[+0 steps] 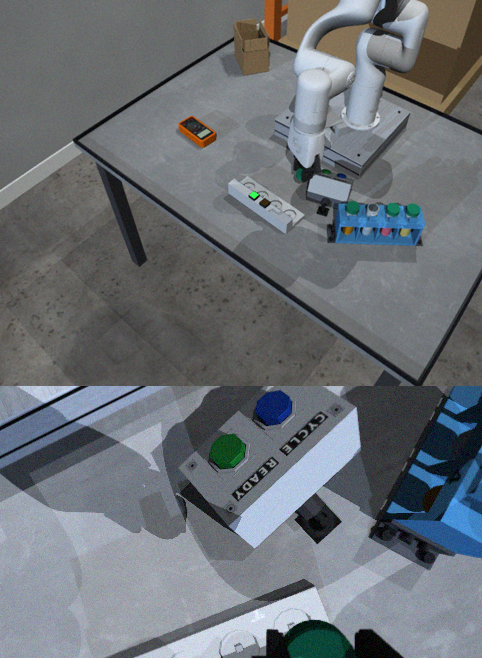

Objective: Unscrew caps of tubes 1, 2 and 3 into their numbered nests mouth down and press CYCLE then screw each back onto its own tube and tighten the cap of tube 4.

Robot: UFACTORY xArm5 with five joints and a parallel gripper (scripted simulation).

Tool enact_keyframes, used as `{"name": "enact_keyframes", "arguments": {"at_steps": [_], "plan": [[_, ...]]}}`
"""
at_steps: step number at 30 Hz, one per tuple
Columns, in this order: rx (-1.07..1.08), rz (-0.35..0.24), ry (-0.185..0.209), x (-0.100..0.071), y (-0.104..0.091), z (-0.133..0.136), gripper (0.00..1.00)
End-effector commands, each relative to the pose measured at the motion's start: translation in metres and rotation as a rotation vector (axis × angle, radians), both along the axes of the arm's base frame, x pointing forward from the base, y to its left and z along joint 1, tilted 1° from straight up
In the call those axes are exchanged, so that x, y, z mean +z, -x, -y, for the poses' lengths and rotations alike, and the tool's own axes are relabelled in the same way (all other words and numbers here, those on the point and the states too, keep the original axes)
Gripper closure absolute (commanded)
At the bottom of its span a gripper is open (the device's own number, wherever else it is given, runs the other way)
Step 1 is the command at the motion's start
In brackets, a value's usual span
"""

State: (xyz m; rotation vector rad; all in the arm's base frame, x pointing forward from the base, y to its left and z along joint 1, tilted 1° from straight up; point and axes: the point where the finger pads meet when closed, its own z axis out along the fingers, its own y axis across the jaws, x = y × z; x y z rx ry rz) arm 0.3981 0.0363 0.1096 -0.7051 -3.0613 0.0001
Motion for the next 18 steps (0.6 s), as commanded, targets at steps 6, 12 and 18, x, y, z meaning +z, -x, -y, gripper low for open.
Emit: {"name": "enact_keyframes", "arguments": {"at_steps": [6, 12, 18], "plan": [[-0.004, 0.006, -0.018, 0.003, 0.011, -0.056, 1.00], [-0.004, 0.006, -0.018, 0.003, 0.019, -0.091, 1.00], [-0.004, 0.006, -0.018, 0.004, 0.026, -0.124, 1.00]]}}
